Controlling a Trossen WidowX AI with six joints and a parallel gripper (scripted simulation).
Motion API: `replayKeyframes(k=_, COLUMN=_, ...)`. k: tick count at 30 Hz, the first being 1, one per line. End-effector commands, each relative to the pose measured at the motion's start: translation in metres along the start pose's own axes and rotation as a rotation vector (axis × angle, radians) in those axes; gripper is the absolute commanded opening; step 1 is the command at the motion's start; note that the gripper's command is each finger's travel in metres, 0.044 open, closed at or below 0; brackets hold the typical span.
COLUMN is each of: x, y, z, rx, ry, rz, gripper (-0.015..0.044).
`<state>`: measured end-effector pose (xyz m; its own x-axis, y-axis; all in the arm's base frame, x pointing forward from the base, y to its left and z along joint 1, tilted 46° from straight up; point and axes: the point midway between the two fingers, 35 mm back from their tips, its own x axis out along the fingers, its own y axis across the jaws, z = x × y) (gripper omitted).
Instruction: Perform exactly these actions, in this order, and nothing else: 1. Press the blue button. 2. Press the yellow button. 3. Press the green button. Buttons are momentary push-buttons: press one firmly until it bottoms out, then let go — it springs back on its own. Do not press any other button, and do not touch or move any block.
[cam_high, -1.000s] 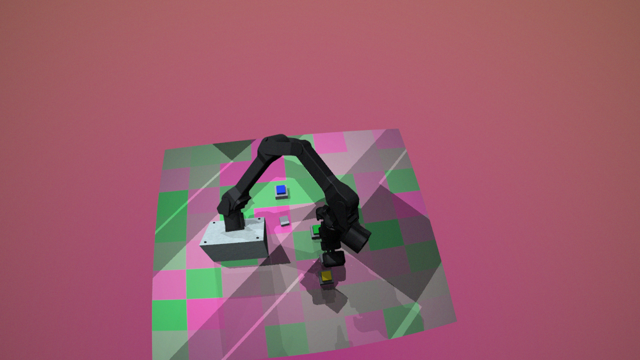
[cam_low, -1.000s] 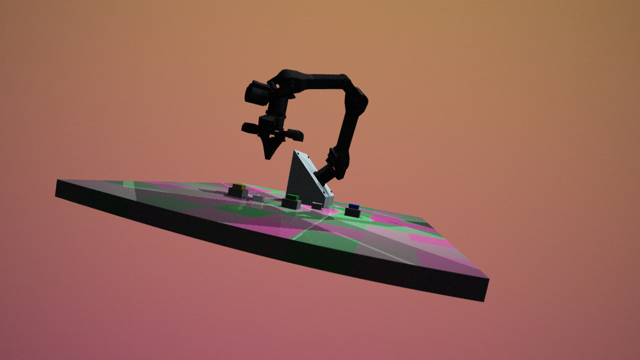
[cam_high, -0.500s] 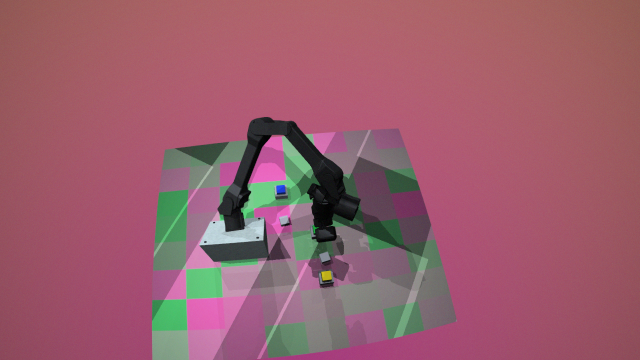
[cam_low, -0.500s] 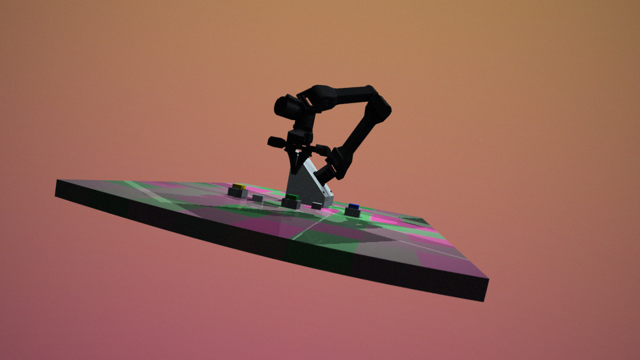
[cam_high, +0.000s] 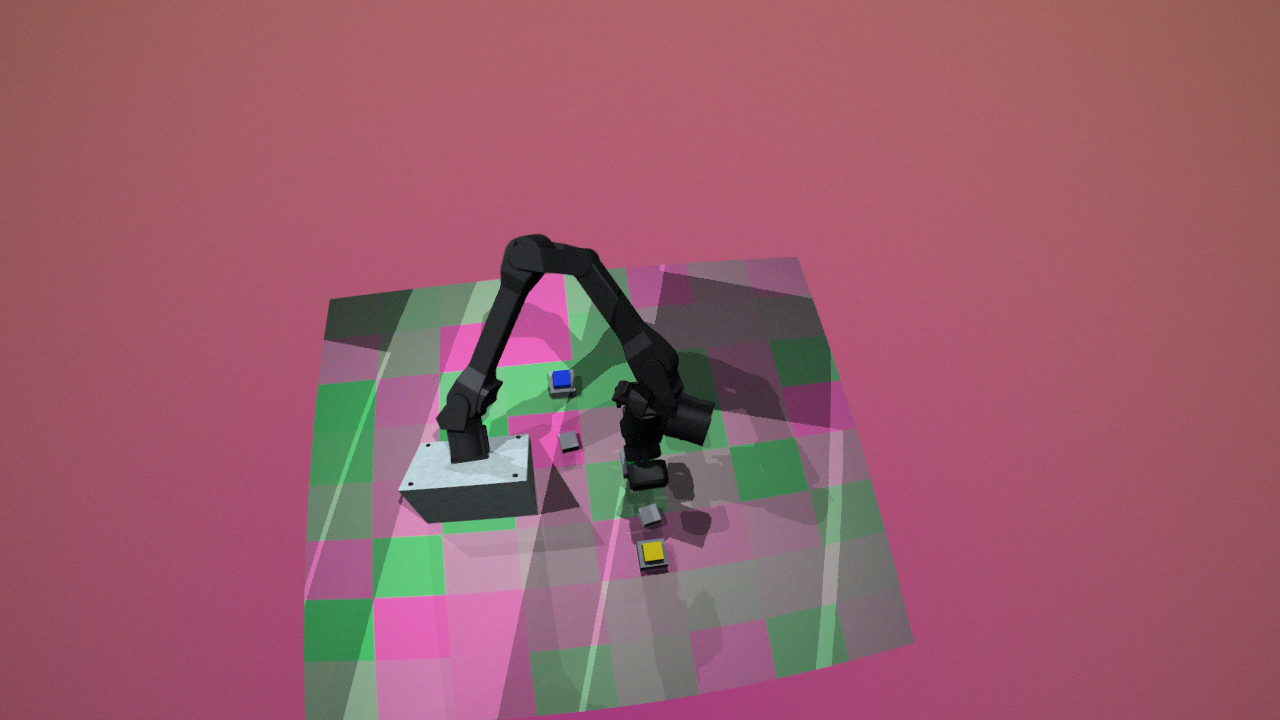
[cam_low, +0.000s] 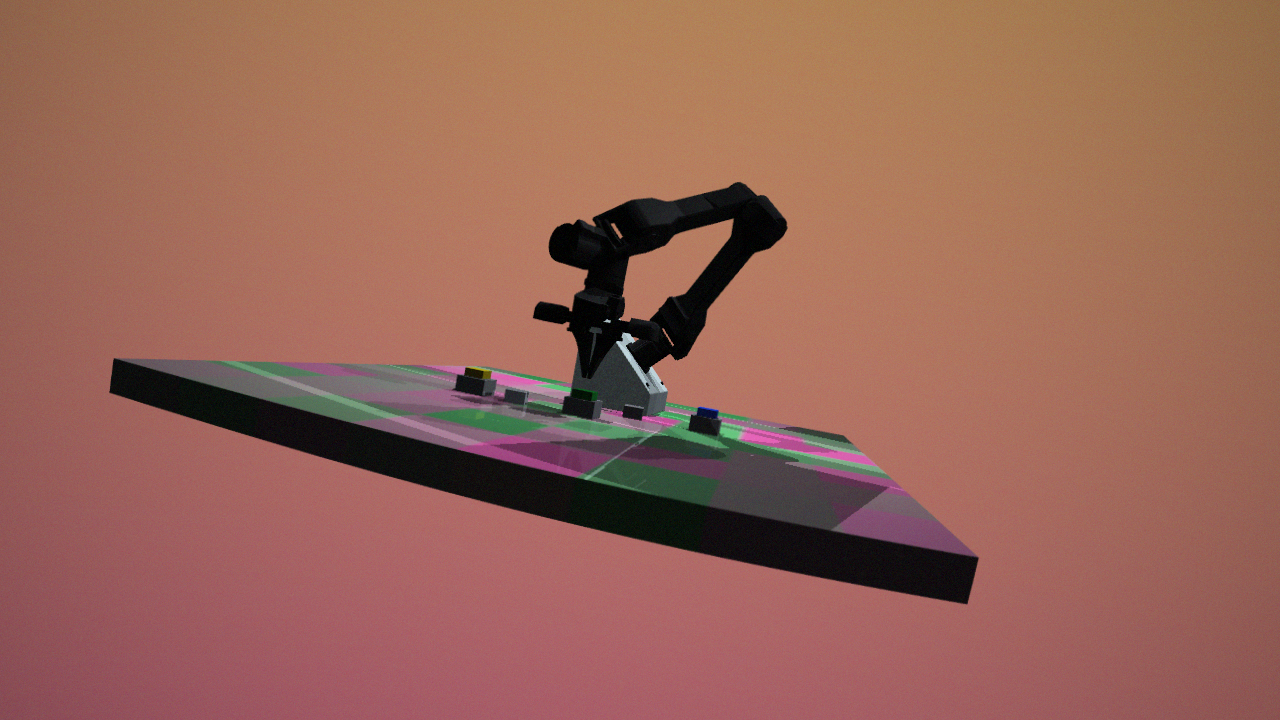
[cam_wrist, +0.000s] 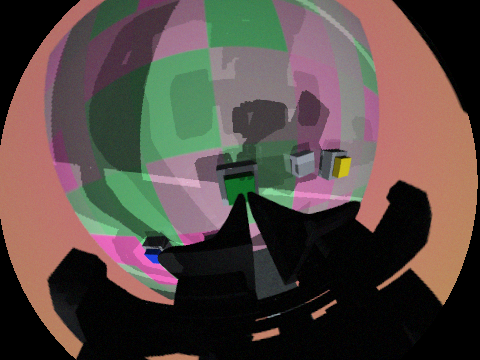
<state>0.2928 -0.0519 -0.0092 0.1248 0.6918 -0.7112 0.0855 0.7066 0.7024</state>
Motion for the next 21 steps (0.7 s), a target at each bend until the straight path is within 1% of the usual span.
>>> replayKeyframes(k=1, x=0.01, y=0.0, z=-0.003, rx=0.01, ry=0.007, rz=0.009, gripper=0.002)
replayKeyframes(k=11, x=0.025, y=0.001, z=-0.003, rx=0.009, ry=0.007, rz=0.01, gripper=0.002)
replayKeyframes(k=21, x=0.026, y=0.001, z=-0.003, rx=0.009, ry=0.007, rz=0.011, gripper=0.002)
